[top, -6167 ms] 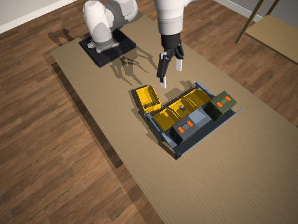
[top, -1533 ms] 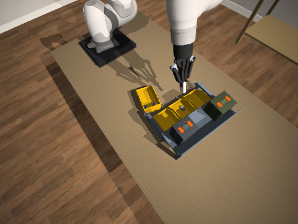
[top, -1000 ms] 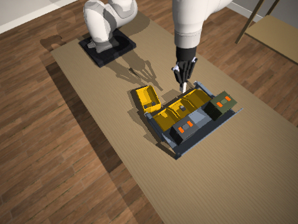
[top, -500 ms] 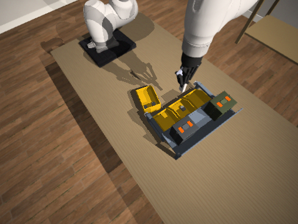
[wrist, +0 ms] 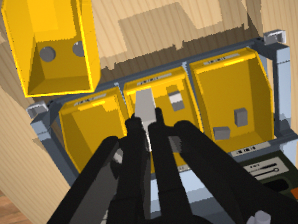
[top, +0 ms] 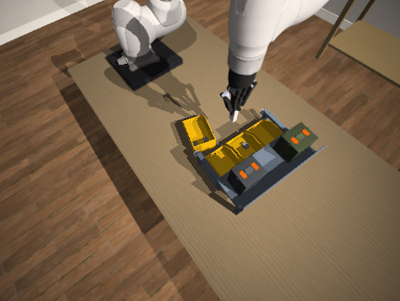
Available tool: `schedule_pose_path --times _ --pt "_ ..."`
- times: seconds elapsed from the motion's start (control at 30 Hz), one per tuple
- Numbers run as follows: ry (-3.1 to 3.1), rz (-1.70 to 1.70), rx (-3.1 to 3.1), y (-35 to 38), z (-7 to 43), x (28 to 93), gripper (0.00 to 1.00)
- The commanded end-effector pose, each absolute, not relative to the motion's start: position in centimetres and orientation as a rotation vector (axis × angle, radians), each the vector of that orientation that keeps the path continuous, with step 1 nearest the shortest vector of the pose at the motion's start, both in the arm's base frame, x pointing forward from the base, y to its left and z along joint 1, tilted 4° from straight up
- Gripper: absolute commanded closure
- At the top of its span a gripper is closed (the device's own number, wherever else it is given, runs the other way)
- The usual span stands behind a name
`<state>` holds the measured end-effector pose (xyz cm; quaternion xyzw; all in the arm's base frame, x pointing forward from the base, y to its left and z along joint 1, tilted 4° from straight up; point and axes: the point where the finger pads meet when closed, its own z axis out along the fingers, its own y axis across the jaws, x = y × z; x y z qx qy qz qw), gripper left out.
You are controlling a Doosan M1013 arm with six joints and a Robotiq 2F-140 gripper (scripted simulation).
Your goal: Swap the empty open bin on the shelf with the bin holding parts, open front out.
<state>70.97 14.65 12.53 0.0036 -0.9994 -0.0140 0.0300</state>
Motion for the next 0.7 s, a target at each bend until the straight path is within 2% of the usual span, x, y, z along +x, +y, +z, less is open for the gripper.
schedule_pose_path --times 0.0,0.3,0.67 --pt "-3.082 -0.042 -0.044 13.1 12.6 69.4 0.90" --pt "-3.073 -0.037 -0.220 8.8 12.4 64.1 0.90" --pt "-3.071 -0.036 -0.237 8.4 12.4 63.6 0.90"
